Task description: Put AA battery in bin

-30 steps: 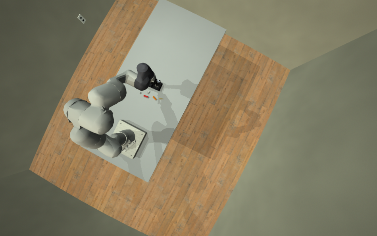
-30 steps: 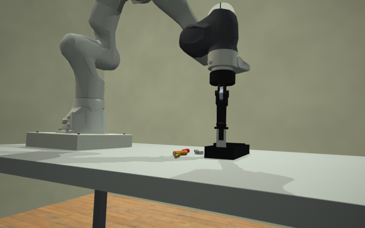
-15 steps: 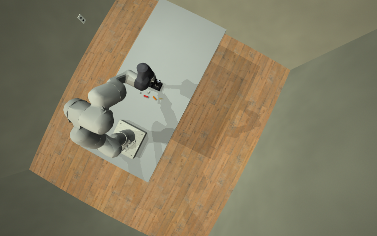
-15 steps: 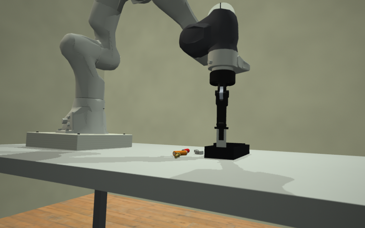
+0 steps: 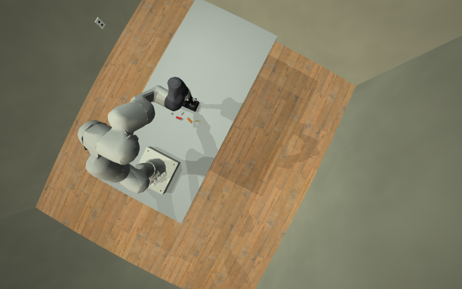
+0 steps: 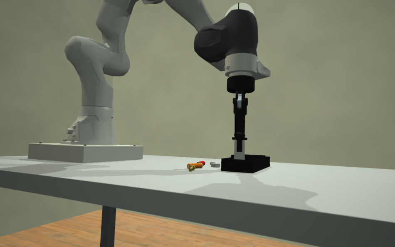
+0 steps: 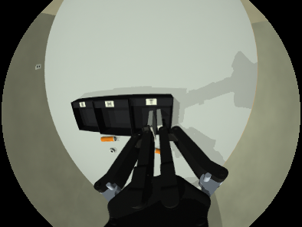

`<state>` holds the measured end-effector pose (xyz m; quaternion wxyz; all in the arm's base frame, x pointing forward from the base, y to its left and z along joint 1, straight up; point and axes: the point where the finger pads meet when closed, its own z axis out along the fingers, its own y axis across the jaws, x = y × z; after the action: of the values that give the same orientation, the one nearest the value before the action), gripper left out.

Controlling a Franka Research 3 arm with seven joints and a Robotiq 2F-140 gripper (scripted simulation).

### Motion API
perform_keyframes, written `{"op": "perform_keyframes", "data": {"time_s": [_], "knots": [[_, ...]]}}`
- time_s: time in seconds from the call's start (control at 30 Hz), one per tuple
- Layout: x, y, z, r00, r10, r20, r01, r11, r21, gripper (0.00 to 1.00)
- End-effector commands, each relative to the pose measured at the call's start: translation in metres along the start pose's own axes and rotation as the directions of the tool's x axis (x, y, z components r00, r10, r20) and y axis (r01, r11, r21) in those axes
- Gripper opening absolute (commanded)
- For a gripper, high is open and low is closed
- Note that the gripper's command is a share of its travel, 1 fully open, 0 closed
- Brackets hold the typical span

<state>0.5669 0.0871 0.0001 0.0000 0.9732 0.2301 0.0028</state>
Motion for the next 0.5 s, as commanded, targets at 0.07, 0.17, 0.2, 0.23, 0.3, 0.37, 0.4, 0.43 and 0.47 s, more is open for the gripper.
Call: {"op": "perform_keyframes", "data": {"time_s": [0.07, 0.17, 0.2, 0.23, 0.3, 0.37, 0.4, 0.43, 0.47], "knots": [[0.0009, 0.0009, 0.0002, 1.0, -0.003, -0.002, 0.003, 1.0, -0.003, 0.05], [0.0009, 0.0009, 0.0002, 1.0, -0.003, -0.002, 0.003, 1.0, -0.003, 0.05], [0.0009, 0.0009, 0.0002, 1.0, -0.003, -0.002, 0.003, 1.0, -0.003, 0.05], [0.0009, 0.0009, 0.0002, 1.0, -0.003, -0.002, 0.003, 1.0, -0.003, 0.05], [0.0009, 0.0009, -0.0012, 1.0, -0.003, -0.002, 0.003, 1.0, -0.003, 0.05], [0.0009, 0.0009, -0.0038, 1.0, -0.003, -0.002, 0.003, 1.0, -0.003, 0.05], [0.0009, 0.0009, -0.0038, 1.0, -0.003, -0.002, 0.003, 1.0, -0.003, 0.05], [0.0009, 0.0009, -0.0038, 1.0, -0.003, -0.002, 0.003, 1.0, -0.003, 0.05], [0.0009, 0.0009, -0.0052, 1.0, -0.003, -0.002, 0.003, 1.0, -0.003, 0.05]]}}
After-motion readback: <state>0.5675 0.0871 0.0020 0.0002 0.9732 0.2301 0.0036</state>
